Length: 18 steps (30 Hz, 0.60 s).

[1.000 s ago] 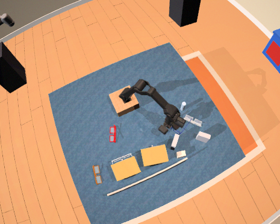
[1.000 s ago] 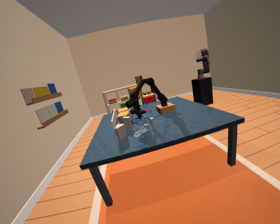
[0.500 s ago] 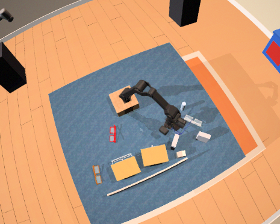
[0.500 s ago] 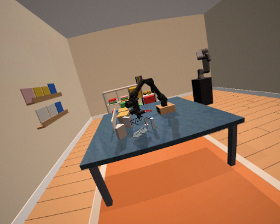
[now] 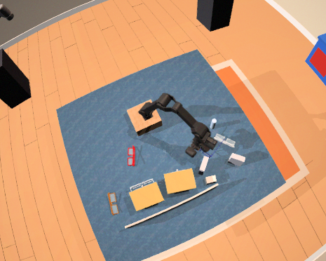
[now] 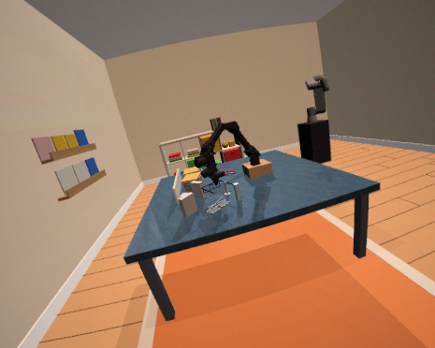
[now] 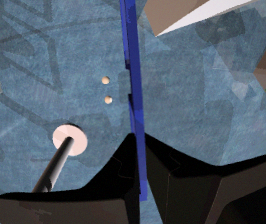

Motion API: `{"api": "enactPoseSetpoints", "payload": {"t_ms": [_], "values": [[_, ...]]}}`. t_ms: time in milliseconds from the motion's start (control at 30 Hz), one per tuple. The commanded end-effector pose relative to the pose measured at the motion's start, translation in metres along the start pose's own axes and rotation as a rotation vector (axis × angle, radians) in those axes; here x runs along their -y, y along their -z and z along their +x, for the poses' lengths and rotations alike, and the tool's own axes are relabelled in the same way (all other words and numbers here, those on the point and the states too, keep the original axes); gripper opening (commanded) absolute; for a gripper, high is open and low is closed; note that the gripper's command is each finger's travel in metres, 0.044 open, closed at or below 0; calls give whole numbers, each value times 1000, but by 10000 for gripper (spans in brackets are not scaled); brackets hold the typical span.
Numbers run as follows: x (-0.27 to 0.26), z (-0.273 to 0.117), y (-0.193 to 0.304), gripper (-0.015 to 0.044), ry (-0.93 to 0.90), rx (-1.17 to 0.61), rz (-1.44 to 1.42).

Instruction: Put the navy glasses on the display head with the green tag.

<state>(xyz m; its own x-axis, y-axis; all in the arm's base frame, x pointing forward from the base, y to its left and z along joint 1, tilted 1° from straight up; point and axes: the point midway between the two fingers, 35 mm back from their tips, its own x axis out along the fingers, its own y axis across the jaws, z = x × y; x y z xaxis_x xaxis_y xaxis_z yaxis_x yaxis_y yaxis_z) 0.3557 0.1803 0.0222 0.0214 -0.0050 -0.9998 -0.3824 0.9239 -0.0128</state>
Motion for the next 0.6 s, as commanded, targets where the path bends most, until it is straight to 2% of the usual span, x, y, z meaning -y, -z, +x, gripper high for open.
{"api": "enactPoseSetpoints", "payload": {"t_ms": [0, 567], "values": [[0, 0, 0, 0, 0, 2, -4], [0, -1, 6, 0, 0, 2, -4]]}}
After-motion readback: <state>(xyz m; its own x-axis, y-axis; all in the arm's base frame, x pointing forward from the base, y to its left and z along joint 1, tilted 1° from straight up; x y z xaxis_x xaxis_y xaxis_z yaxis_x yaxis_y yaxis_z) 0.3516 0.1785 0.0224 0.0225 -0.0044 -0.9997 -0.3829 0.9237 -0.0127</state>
